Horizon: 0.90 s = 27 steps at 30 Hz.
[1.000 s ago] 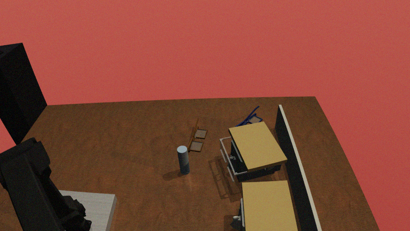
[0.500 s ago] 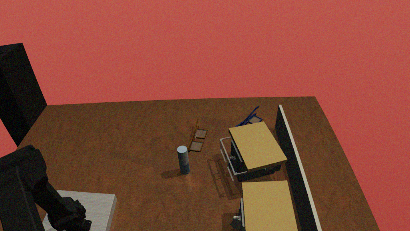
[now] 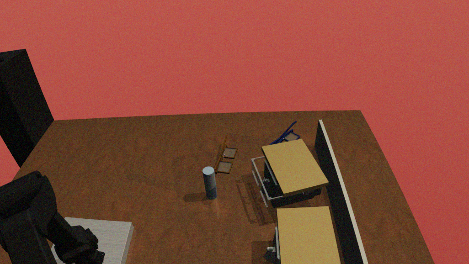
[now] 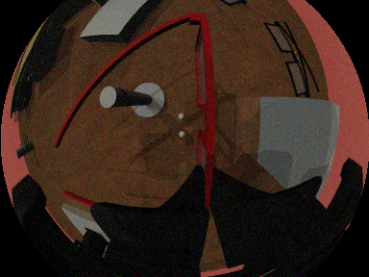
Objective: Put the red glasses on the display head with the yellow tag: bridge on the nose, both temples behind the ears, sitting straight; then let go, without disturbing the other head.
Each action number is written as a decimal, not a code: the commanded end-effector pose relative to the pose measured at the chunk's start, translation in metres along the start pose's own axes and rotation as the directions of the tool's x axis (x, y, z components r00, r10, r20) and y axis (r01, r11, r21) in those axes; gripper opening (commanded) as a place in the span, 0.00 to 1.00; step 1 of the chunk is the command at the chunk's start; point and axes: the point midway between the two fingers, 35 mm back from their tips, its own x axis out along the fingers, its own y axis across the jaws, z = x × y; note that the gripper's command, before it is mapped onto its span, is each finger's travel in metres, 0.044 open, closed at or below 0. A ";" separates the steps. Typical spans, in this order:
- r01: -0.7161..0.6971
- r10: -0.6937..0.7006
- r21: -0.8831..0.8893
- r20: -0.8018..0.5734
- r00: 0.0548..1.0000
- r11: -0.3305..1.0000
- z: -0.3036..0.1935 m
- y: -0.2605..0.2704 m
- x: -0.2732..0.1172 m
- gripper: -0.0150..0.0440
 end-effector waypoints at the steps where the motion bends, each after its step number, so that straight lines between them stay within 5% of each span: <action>1: 0.001 -0.001 -0.001 -0.002 1.000 1.000 -0.001 -0.001 0.002 0.25; 27: 0.002 -0.002 -0.001 -0.004 1.000 1.000 -0.019 -0.012 0.002 0.25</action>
